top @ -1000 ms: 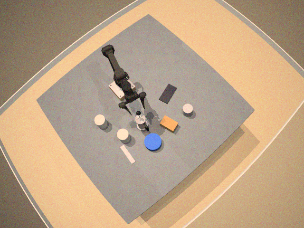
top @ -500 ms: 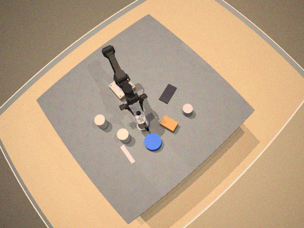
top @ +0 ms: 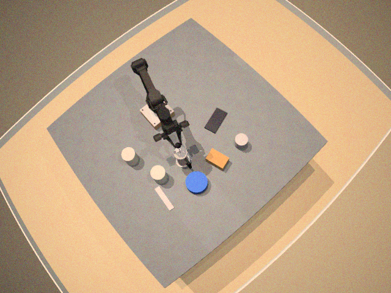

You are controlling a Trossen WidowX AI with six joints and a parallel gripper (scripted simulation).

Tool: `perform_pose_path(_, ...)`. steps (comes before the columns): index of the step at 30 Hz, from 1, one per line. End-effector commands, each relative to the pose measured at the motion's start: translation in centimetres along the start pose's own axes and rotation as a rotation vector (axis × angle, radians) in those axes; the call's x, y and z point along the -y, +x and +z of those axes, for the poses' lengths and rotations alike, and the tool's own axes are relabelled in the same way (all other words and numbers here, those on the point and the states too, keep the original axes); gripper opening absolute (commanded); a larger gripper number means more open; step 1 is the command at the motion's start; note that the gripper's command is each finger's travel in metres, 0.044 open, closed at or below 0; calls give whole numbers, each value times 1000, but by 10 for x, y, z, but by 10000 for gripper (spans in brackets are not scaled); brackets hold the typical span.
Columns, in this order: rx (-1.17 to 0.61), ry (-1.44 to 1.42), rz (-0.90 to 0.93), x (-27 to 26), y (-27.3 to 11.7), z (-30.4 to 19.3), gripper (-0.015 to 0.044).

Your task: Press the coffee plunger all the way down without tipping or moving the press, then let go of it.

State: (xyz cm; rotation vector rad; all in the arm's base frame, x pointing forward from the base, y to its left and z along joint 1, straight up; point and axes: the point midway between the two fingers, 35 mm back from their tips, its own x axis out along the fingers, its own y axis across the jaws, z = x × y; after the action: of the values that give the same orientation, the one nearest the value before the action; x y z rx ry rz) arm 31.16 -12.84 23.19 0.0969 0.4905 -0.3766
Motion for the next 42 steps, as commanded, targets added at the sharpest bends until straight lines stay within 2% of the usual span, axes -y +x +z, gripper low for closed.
perform_pose_path(1, -3, 4, -1, 0, 2, -3, 123)
perform_pose_path(42, -2, 4, -1, 0, 44, -55, 123)
